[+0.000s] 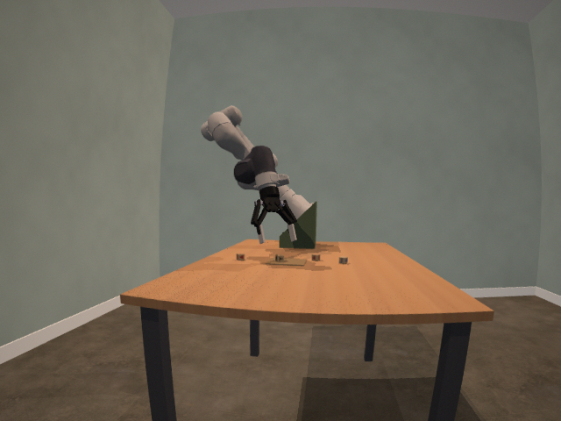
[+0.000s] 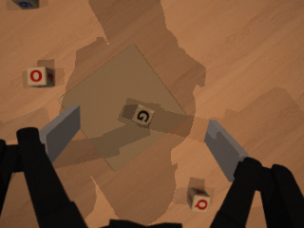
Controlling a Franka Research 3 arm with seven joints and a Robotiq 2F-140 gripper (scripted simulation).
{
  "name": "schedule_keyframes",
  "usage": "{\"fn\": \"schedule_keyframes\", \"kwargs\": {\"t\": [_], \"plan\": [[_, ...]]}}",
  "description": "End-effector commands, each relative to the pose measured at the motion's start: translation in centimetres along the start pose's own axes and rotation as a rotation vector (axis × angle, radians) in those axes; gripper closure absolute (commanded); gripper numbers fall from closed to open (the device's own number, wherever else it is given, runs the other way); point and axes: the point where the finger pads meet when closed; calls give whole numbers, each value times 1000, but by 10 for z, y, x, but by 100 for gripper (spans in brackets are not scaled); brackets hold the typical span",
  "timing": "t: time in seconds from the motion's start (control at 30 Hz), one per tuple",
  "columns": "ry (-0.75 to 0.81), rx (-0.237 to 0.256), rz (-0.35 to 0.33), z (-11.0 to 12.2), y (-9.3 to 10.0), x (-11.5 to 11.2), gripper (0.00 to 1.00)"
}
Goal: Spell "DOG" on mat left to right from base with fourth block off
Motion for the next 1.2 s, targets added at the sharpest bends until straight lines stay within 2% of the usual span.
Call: {"fn": "schedule_keyframes", "kwargs": {"t": [0.0,0.13,0.27,0.33,0.37,0.5,0.83,0.9,0.93,1.17], "plan": [[-30,-11,-6,12,4,2,0],[-181,-48,-41,57,22,4,0],[-288,-65,-61,85,36,4,0],[-288,-65,-61,85,36,4,0],[-352,-72,-73,100,46,3,0],[-451,-77,-88,121,62,2,0],[-694,-58,-119,161,108,1,0],[-694,-58,-119,161,108,1,0],[-753,-47,-125,169,121,1,0],[-911,2,-138,183,159,2,0]]}}
Point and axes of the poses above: the point where the finger pads meet when closed, its own y axis back along the fingers, its own z axis across the jaws, x = y × z, and after that the axes turned 5 degrees about y, right-handed
